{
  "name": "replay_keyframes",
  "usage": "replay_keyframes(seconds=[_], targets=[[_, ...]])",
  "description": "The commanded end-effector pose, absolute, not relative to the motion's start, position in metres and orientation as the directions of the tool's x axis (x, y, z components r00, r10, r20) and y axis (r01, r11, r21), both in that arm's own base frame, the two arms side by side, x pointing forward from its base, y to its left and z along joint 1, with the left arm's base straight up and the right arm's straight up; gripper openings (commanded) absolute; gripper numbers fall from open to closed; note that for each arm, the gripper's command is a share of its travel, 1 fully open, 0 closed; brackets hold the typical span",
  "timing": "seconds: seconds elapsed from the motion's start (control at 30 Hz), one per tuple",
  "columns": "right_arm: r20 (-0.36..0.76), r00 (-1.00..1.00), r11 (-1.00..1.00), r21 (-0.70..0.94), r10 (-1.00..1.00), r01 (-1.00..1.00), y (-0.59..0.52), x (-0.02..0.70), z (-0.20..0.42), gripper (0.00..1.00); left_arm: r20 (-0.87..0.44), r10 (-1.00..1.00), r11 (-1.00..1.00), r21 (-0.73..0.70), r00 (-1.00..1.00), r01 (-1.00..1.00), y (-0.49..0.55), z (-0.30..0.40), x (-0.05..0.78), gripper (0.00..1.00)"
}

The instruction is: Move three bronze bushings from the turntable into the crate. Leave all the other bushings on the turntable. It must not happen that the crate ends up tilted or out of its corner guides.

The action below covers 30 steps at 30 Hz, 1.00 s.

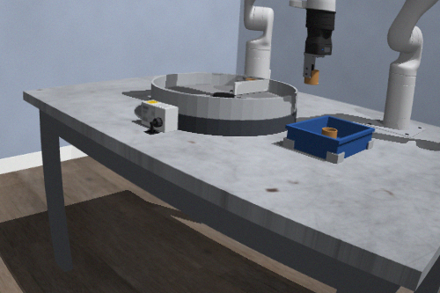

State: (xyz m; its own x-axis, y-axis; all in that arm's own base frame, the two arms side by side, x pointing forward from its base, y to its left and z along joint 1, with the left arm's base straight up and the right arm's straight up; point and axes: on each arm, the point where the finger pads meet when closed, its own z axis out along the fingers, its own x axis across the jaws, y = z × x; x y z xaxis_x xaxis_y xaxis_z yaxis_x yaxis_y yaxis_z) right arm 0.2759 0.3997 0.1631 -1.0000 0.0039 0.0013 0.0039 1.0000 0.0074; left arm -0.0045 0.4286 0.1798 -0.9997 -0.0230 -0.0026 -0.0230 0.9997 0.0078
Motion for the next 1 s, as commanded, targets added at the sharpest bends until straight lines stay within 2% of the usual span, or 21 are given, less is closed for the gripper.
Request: replay_keyframes(seconds=[0.0,0.97], targets=[[0.005,-1.000,1.000,-0.004,-0.001,-0.001,0.415,0.277,0.159,0.00,0.000,-0.019,1.000,0.000,-1.000,-0.019,0.425,0.180,-0.008,1.00],[0.004,-1.000,1.000,0.000,-0.002,-0.002,0.501,0.297,0.159,0.00,0.000,-0.019,1.000,0.000,-1.000,-0.019,0.425,0.180,-0.008,1.00]])
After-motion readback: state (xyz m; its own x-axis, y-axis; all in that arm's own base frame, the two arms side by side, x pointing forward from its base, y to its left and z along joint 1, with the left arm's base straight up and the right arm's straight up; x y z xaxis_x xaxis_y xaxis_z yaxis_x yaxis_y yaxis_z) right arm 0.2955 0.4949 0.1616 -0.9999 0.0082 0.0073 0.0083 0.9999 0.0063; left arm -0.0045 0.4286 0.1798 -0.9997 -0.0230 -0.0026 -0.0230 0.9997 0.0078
